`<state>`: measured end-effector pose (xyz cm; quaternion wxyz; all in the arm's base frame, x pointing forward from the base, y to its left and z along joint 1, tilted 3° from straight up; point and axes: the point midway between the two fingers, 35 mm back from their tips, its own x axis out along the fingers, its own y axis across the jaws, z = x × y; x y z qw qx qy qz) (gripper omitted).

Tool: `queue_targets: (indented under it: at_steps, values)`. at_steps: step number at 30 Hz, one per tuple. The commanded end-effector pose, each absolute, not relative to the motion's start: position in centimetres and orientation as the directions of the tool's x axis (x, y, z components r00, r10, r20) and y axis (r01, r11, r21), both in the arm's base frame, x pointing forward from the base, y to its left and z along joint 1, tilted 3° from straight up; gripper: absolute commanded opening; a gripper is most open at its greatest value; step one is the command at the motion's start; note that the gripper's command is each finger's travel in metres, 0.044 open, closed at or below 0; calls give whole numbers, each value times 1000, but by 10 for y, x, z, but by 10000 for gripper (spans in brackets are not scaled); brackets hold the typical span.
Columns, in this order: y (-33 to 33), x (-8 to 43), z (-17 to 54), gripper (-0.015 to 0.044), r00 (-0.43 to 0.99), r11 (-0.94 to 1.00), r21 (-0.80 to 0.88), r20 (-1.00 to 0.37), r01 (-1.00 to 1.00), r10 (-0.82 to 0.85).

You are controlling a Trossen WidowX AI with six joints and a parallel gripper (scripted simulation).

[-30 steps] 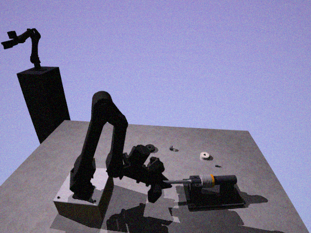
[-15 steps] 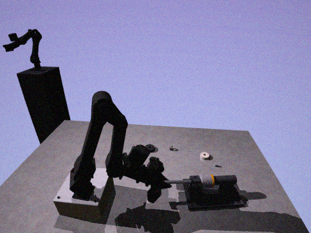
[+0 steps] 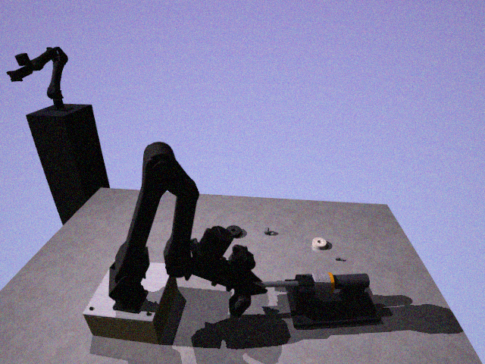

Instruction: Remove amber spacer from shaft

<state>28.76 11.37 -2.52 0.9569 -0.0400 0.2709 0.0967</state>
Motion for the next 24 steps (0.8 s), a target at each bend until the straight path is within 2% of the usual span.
queue_targets:
  at_steps: [1, 24]
  values:
    - [112, 285, -26, 0, 833, 979, -23, -530, -203, 160]
    - [112, 283, -26, 0, 833, 979, -23, -530, -203, 160]
